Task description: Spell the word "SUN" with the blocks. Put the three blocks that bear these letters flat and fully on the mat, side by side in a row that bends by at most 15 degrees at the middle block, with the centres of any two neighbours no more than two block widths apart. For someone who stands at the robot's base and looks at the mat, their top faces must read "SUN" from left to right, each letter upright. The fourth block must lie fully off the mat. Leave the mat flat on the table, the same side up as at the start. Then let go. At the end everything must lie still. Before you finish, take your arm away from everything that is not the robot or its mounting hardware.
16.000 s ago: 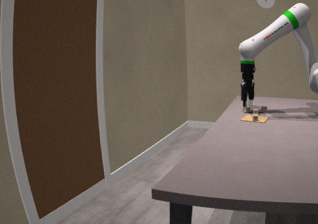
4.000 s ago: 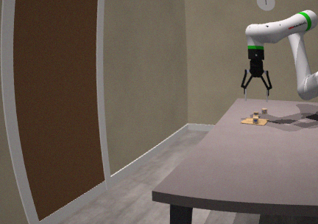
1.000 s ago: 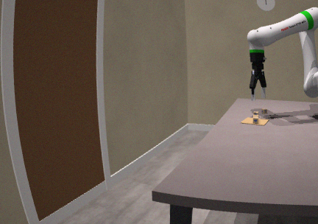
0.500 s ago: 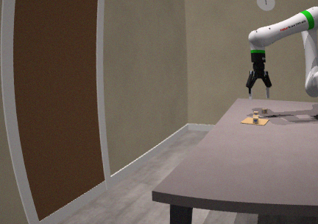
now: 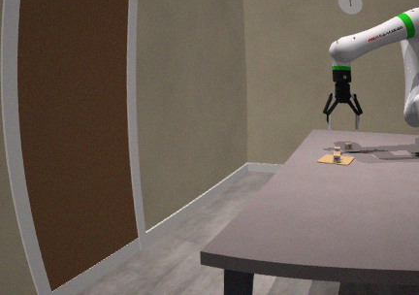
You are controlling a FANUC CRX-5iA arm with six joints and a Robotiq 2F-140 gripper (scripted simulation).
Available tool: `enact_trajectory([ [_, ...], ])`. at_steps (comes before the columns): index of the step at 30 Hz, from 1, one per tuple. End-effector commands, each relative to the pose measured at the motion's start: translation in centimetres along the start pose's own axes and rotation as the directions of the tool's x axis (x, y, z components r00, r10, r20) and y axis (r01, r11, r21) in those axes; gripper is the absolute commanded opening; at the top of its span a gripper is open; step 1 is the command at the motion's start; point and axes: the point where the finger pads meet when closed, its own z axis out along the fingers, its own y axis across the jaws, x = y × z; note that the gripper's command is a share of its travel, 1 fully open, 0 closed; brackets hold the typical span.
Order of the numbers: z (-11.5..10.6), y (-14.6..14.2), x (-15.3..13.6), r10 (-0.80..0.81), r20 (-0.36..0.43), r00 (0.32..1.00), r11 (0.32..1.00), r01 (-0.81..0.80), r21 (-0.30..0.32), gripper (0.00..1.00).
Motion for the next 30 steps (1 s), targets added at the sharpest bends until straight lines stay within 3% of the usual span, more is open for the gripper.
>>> enact_trajectory([
  [1,-0.1,0.4,0.7,0.138,-0.008,0.990,0.990,-0.138,0.002,1.00],
  [6,-0.1,0.7,1.1,0.224,-0.008,0.974,0.975,-0.224,0.004,1.00],
  [7,-0.1,1.0,1.5,0.305,-0.008,0.952,0.952,-0.305,0.006,1.00],
  [21,-0.3,2.5,3.5,0.647,-0.006,0.762,0.762,-0.647,0.016,1.00],
  [23,-0.3,2.5,3.5,0.647,-0.006,0.762,0.762,-0.647,0.016,1.00],
  [24,-0.4,2.8,3.9,0.709,-0.005,0.705,0.705,-0.709,0.018,1.00],
  [30,-0.5,3.4,4.6,0.813,-0.002,0.582,0.582,-0.813,0.023,1.00],
])
